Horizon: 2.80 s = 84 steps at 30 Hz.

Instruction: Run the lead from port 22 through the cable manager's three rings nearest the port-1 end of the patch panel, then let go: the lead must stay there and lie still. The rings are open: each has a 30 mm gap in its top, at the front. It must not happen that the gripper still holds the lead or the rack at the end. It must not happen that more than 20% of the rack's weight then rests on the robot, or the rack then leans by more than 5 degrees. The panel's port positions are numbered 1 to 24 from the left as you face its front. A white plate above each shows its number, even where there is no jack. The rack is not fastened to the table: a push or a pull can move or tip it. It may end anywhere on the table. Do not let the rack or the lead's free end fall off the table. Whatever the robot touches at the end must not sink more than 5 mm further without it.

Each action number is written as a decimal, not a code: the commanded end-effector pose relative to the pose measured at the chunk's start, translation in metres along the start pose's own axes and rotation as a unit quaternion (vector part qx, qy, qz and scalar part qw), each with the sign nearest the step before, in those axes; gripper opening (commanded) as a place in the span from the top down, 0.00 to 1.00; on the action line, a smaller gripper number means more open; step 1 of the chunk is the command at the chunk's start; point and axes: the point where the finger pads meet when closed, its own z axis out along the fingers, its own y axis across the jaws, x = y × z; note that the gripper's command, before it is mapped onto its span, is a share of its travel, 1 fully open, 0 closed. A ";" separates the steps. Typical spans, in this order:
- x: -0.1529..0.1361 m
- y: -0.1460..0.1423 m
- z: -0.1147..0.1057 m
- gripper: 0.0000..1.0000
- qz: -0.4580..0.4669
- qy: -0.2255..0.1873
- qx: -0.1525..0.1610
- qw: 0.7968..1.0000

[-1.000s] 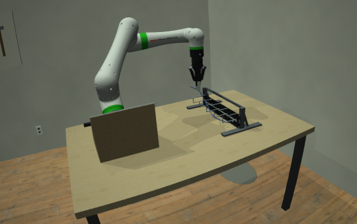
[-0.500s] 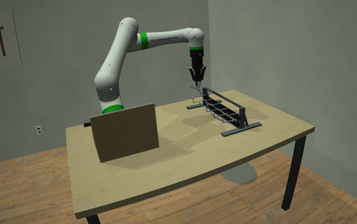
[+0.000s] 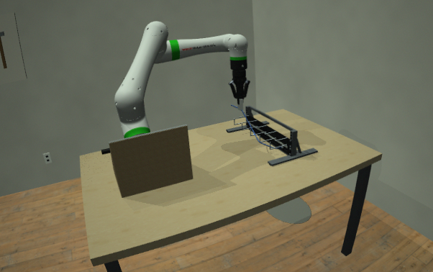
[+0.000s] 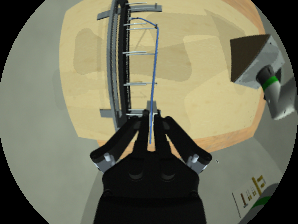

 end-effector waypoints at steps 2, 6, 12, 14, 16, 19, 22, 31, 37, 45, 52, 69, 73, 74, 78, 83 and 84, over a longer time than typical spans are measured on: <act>-0.007 -0.001 -0.002 1.00 -0.004 -0.005 0.003 1.000; -0.007 -0.001 -0.002 1.00 -0.004 -0.005 0.003 1.000; -0.007 -0.001 -0.002 1.00 -0.004 -0.005 0.003 1.000; -0.007 -0.001 -0.002 1.00 -0.004 -0.005 0.003 1.000; -0.007 -0.001 -0.002 1.00 -0.004 -0.005 0.003 1.000; -0.007 -0.001 -0.002 1.00 -0.004 -0.005 0.003 1.000; -0.007 -0.001 -0.002 1.00 -0.004 -0.005 0.003 1.000; -0.008 -0.002 -0.001 1.00 -0.004 -0.005 0.003 1.000; -0.008 -0.002 0.001 1.00 -0.004 -0.005 0.003 1.000; -0.008 -0.002 0.006 1.00 -0.004 -0.005 0.003 1.000; -0.008 -0.002 0.012 1.00 -0.004 -0.005 0.003 1.000; -0.008 -0.002 0.038 1.00 -0.004 -0.005 0.003 1.000; -0.008 -0.002 0.046 1.00 -0.004 -0.005 0.003 1.000; -0.008 -0.002 0.048 1.00 -0.004 -0.005 0.003 1.000; -0.008 -0.002 0.056 1.00 -0.004 -0.005 0.003 1.000; -0.008 -0.002 0.062 1.00 -0.004 -0.005 0.003 1.000; -0.008 -0.002 0.064 1.00 -0.004 -0.005 0.003 1.000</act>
